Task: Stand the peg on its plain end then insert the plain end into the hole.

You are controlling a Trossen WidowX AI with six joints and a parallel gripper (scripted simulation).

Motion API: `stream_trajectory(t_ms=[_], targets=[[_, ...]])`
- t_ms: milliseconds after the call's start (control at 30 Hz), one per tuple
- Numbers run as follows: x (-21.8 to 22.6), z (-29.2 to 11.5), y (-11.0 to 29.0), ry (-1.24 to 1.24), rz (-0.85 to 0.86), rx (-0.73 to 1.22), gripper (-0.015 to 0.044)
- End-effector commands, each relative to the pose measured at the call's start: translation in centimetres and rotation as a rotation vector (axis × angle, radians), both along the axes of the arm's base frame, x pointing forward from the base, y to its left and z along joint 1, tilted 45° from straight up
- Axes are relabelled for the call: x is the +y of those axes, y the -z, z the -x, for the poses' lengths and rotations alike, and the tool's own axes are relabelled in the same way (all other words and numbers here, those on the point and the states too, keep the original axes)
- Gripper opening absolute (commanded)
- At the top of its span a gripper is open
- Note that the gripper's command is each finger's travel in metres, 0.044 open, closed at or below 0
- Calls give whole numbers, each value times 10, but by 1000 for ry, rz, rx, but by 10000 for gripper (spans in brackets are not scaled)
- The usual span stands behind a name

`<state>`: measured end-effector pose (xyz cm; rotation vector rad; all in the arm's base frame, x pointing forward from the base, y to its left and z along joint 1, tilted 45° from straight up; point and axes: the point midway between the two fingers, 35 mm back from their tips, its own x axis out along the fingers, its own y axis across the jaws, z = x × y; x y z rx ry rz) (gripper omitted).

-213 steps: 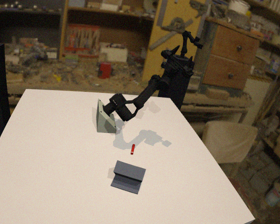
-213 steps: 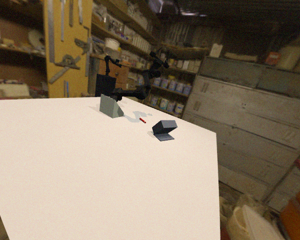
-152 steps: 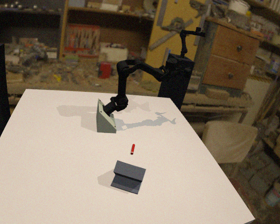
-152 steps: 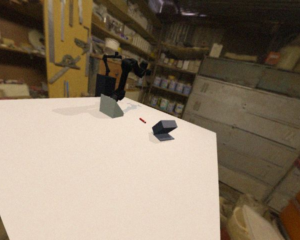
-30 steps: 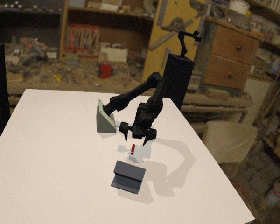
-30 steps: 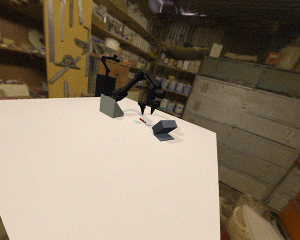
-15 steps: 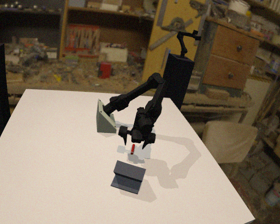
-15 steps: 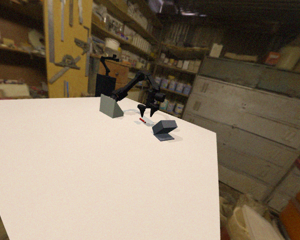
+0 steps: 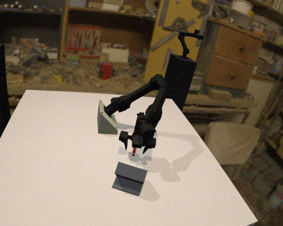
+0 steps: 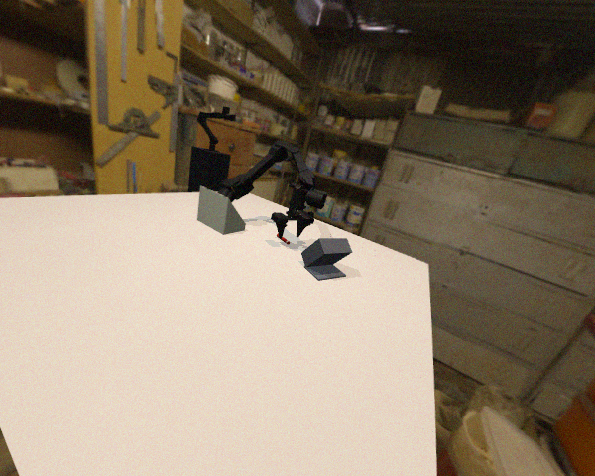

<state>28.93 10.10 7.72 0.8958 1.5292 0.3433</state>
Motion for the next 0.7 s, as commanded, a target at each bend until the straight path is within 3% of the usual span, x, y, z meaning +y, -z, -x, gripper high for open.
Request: stream_trajectory(t_ms=[0,333,667], targets=[[6,3,8,0,-6,18,440],[16,4,17,0,-9,19,440],[16,4,17,0,-9,19,177]])
